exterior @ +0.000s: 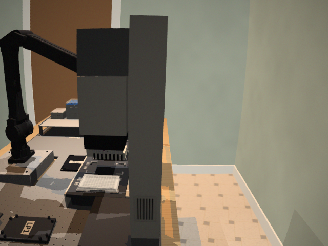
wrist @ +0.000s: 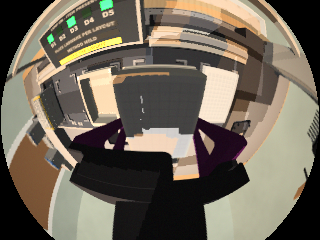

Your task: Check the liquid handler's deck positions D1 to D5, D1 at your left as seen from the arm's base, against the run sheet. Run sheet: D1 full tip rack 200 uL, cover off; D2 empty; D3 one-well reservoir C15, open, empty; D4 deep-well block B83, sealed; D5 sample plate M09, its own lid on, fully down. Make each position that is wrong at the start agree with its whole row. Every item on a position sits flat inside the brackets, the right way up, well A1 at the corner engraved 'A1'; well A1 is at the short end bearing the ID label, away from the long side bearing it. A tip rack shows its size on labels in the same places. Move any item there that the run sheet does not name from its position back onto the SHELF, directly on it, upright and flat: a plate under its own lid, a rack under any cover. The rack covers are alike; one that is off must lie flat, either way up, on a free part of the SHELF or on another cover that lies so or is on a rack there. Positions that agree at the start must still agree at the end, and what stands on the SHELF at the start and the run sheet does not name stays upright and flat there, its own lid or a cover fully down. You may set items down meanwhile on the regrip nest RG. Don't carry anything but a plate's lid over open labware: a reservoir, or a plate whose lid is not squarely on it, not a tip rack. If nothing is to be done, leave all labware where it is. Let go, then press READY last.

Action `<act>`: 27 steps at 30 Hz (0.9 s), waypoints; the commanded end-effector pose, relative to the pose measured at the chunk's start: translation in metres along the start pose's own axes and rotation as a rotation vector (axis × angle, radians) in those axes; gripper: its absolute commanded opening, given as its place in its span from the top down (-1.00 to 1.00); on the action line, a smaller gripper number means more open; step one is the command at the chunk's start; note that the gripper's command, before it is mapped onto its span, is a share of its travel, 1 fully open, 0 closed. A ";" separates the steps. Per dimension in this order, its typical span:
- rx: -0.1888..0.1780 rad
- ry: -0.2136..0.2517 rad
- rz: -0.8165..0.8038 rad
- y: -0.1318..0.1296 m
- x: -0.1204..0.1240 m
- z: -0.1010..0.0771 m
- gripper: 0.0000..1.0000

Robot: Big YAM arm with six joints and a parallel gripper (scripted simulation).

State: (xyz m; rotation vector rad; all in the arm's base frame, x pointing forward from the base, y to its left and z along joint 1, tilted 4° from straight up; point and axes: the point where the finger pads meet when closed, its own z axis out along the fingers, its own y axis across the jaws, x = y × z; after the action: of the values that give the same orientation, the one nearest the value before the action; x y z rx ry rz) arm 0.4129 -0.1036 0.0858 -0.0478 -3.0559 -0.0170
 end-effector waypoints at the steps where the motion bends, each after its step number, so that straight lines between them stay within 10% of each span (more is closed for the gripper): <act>1: 0.017 -0.092 0.008 -0.006 -0.024 -0.045 1.00; 27: 0.017 -0.093 0.008 -0.005 -0.021 -0.083 1.00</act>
State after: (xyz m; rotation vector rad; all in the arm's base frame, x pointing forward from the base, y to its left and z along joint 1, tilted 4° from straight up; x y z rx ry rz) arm 0.4164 -0.1044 0.1272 -0.0478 -3.0592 -0.0159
